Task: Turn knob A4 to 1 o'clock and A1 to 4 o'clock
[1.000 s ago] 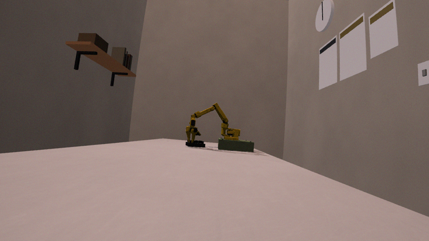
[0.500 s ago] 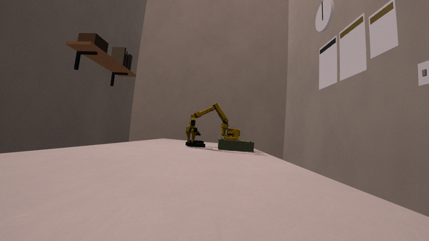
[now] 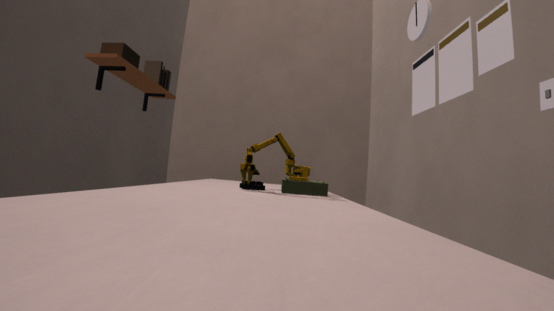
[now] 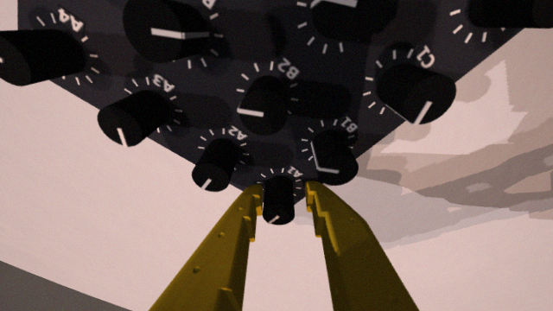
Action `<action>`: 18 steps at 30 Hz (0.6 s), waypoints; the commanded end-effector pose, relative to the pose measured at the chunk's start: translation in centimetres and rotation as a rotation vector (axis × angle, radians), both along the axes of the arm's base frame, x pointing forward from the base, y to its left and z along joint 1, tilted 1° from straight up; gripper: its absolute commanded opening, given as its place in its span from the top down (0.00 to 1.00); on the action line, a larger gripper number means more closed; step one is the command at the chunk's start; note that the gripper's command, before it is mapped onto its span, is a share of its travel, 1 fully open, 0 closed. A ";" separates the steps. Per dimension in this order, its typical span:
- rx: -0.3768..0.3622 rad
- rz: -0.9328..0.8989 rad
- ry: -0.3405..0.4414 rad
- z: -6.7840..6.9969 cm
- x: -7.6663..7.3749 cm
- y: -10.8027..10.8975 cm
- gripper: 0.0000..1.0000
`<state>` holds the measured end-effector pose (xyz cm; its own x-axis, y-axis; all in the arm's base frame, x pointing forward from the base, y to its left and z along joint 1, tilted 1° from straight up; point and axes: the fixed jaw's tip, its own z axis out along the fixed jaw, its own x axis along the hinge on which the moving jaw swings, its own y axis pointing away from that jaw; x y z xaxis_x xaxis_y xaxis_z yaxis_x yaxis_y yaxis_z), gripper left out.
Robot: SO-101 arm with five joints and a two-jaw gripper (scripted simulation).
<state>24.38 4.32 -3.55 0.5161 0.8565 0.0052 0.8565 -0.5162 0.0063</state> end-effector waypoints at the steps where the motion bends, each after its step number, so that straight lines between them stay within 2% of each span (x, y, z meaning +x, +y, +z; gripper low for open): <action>1: -0.003 0.003 0.018 -0.3 -0.5 0.0 0.90; 18: -0.003 0.003 0.018 -0.3 -0.5 0.0 0.95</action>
